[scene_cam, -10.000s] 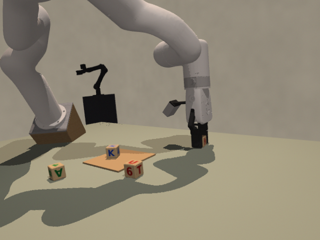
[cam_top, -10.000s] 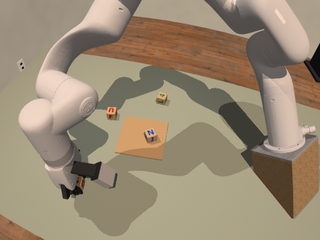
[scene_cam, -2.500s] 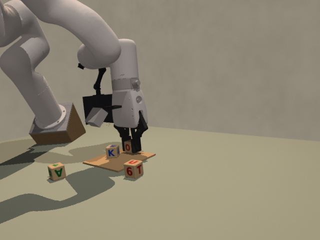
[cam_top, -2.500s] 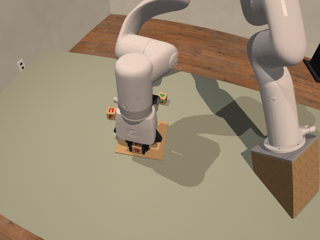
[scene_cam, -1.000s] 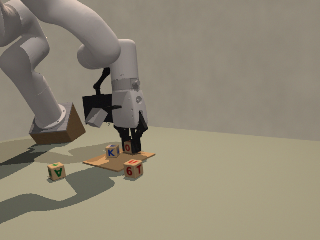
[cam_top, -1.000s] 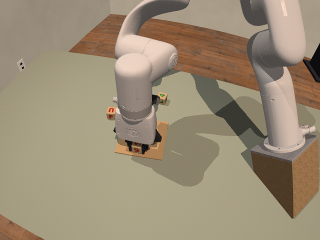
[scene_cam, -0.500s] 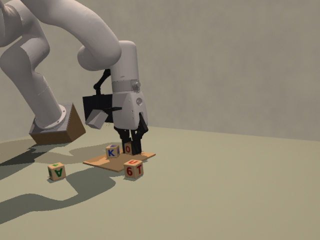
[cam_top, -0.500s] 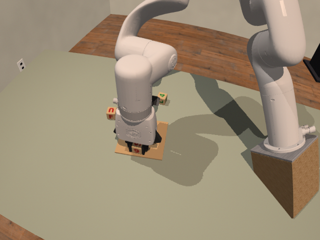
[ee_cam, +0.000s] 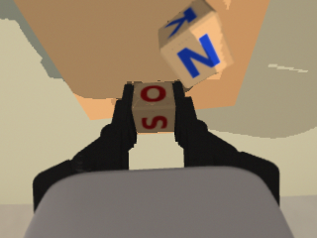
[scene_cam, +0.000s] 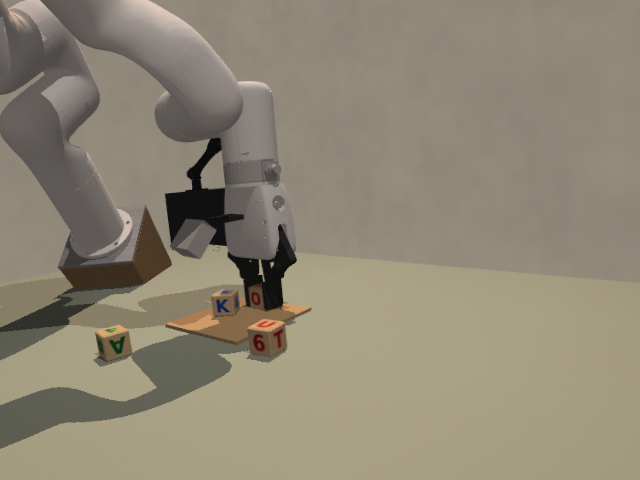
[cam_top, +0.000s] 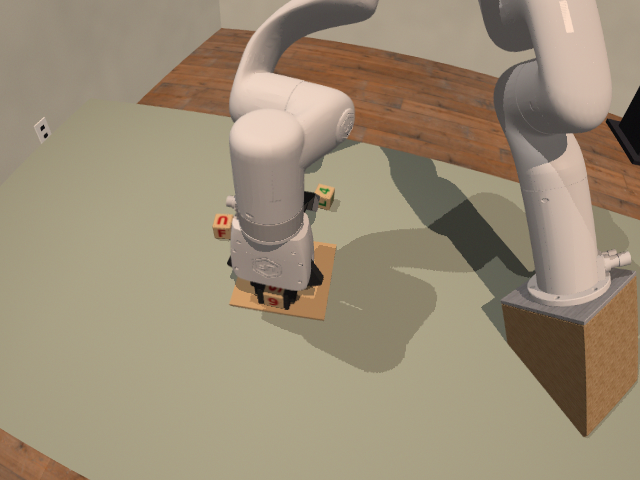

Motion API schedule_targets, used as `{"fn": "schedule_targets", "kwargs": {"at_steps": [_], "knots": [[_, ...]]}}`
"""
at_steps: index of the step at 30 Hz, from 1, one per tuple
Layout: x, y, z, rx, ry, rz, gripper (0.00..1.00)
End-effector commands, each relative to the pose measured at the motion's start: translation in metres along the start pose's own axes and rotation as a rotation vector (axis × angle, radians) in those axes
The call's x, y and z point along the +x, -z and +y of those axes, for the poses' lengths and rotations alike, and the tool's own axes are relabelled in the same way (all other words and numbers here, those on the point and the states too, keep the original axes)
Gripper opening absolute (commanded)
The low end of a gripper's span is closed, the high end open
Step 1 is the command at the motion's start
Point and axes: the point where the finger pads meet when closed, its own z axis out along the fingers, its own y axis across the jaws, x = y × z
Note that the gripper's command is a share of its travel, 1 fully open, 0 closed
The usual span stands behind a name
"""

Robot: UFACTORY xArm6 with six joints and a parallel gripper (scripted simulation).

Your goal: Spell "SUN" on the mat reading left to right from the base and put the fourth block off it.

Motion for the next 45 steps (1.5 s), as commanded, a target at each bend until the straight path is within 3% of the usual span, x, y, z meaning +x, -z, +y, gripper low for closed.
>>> {"fn": "schedule_targets", "kwargs": {"at_steps": [1, 19, 34, 45], "knots": [[-0.0003, 0.0007, -0.001, 0.002, -0.001, -0.001, 0.27], [-0.0003, 0.0007, -0.001, 0.002, -0.001, -0.001, 0.27], [-0.0003, 0.0007, -0.001, 0.002, -0.001, -0.001, 0.47], [-0.0003, 0.0014, -0.001, 0.002, -0.001, -0.001, 0.47]]}}
